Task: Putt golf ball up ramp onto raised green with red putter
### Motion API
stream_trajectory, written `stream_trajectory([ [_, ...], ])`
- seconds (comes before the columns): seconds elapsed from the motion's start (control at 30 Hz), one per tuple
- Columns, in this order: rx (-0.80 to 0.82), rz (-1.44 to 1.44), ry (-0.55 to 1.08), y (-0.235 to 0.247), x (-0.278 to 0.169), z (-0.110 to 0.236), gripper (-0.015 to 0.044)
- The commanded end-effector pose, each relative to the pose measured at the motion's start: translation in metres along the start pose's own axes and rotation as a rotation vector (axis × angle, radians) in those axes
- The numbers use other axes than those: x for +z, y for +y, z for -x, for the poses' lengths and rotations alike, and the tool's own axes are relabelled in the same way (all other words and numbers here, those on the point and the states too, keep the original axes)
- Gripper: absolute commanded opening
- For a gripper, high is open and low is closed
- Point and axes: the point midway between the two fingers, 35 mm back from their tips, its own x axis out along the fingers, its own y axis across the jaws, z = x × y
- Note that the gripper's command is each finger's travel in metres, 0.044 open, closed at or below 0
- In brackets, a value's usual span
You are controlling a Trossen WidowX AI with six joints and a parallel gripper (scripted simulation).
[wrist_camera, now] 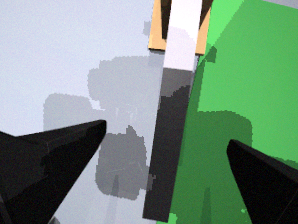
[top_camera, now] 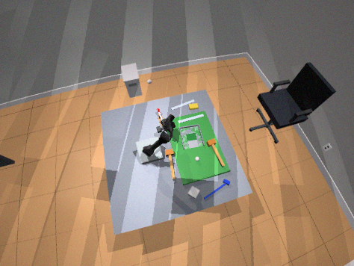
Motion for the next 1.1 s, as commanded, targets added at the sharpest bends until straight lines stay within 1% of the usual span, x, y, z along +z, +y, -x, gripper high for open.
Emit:
stream_trajectory([
  [0.0,-0.002,0.004,0.005,0.000,-0.003,-0.006,0.0440],
  [0.07,-0.002,0.004,0.005,0.000,-0.003,-0.007,0.0440],
  [0.6,0.000,0.000,0.001,0.000,-0.001,-0.004,0.0020],
  [0.7,0.000,0.000,0.001,0.000,-0.001,-0.004,0.0000],
  [0.87,0.000,0.000,0.000,-0.001,0.001,0.003,0.0000],
  [0.97,0.000,0.000,-0.002,-0.003,0.008,0.020,0.0000],
  [1.07,0.001,0.000,-0.003,-0.004,0.015,0.045,0.0000],
])
